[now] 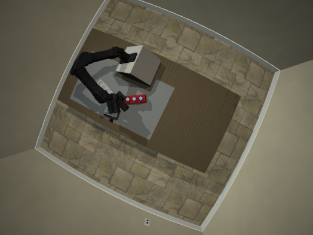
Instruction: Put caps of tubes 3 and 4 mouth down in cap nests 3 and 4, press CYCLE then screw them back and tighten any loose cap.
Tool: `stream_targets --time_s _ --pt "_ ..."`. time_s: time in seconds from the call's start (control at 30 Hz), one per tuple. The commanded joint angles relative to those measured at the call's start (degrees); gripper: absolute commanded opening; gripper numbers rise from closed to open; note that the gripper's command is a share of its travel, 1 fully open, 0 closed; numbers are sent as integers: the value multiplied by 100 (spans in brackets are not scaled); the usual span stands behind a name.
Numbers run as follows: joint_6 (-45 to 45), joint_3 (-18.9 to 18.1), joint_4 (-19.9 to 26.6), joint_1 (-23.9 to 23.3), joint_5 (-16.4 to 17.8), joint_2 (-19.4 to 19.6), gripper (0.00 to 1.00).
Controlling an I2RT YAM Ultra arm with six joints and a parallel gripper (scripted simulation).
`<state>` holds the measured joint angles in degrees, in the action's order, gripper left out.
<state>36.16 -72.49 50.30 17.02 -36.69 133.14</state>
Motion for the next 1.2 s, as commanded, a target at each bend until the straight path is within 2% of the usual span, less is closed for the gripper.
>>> stream_targets --time_s 0.0,0.6,0.67,0.73,0.9,1.17 --pt "17 -12 -9 29 3 -31 49" --pt "17 -12 -9 29 3 -31 49" --pt "-428 1 -36 18 -1 -26 49" --pt "-428 1 -36 18 -1 -26 49" --pt "-1440 31 -98 -7 -10 -11 49" --pt "-1395 75 -194 -46 -24 15 49"
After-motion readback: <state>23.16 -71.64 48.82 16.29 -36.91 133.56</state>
